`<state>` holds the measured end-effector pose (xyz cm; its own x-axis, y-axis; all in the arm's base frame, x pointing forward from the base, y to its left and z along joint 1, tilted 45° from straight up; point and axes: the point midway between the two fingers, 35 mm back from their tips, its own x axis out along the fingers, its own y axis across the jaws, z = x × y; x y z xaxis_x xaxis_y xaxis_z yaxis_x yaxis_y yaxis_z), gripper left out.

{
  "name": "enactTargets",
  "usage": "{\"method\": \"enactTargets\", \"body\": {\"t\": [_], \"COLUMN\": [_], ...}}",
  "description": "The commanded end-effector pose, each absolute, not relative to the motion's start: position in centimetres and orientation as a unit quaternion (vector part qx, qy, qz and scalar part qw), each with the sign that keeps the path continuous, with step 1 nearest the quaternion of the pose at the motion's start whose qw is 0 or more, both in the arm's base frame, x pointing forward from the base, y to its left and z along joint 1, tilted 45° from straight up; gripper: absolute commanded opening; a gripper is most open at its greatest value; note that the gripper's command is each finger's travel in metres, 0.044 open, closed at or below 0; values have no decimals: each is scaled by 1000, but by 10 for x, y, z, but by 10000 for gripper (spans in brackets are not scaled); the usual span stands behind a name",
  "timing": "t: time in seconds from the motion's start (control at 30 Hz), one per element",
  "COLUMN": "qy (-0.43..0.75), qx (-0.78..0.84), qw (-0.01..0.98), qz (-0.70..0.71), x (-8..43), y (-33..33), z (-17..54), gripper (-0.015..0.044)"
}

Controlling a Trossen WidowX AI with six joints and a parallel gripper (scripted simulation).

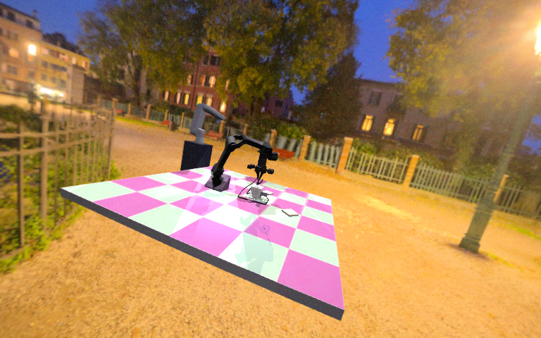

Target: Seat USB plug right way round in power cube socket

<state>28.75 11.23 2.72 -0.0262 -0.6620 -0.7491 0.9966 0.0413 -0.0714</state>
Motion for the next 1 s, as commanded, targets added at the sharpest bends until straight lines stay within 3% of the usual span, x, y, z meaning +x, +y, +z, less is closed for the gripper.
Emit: {"method": "enactTargets", "body": {"t": [0.0, 0.97], "qy": [324, 330], "qx": [261, 269], "qw": [646, 642], "qz": [-640, -637], "x": [287, 287], "y": [112, 111], "z": [26, 22], "gripper": [0, 0]}}
